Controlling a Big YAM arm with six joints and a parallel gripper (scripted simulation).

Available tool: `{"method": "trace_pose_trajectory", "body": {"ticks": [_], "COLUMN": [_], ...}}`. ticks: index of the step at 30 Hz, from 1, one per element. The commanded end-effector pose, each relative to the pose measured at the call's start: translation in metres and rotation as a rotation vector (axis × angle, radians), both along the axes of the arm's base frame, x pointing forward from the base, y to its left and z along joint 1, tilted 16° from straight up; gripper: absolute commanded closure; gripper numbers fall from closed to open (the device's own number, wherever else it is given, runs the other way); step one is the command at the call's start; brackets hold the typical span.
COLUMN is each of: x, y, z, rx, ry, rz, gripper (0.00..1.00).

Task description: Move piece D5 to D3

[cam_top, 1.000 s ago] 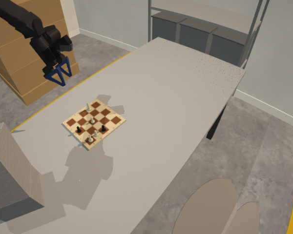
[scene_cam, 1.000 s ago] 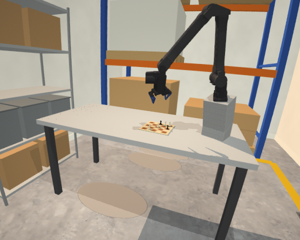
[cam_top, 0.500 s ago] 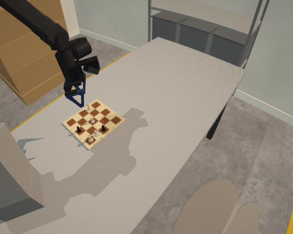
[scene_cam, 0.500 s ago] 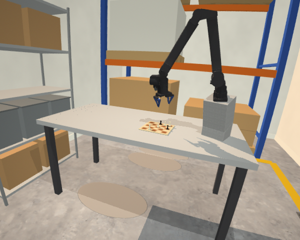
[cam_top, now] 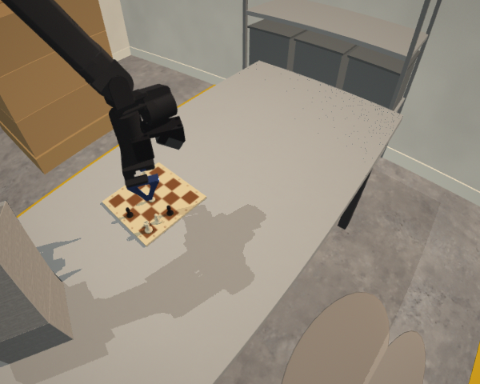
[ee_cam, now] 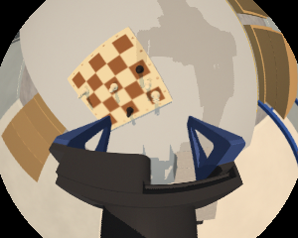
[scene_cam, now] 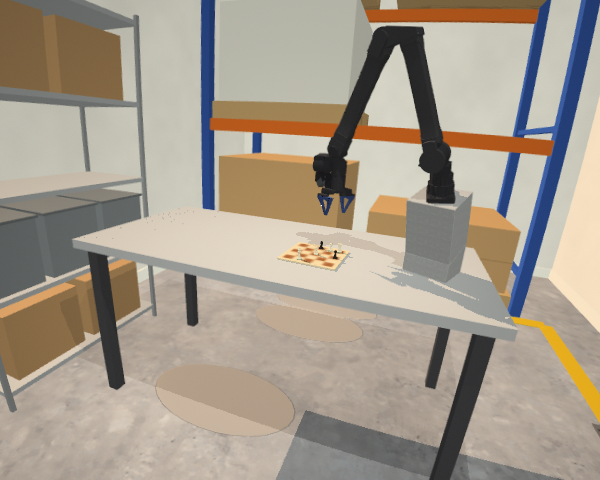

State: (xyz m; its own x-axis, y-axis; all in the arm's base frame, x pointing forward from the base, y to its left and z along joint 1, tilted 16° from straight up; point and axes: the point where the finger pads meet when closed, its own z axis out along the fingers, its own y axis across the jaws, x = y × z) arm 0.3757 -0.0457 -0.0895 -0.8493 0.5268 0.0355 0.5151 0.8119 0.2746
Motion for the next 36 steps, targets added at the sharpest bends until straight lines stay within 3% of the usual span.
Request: {"method": "trace_pose_trajectory", "body": {"ticks": [1, 5, 14, 17, 19, 23, 25, 26, 28, 29, 36], "x": [0.009, 0.007, 0.008, 0.017, 0.017, 0.025, 0.024, 0.024, 0.018, 0.027, 0.024], "y": [0.008, -0.003, 0.004, 0.009, 0.009, 0.018, 0.02, 0.02, 0.01, 0.008, 0.016], "z": [0.01, 0.008, 0.008, -0.009, -0.009, -0.048, -0.052, -0.052, -0.054, -0.04, -0.04], "rx": [-0.009, -0.012, -0.011, -0.011, -0.011, -0.014, -0.013, -0.013, -0.011, -0.019, -0.015], "ry": [-0.044, -0.039, -0.039, -0.038, -0.038, -0.042, -0.041, -0.041, -0.031, -0.066, -0.053], "rz": [0.077, 0.049, 0.067, 0.055, 0.055, 0.055, 0.055, 0.055, 0.027, 0.027, 0.046], "gripper": [0.0, 0.0, 0.0, 0.0, 0.0, 0.0, 0.0, 0.68, 0.68, 0.68, 0.68]}}
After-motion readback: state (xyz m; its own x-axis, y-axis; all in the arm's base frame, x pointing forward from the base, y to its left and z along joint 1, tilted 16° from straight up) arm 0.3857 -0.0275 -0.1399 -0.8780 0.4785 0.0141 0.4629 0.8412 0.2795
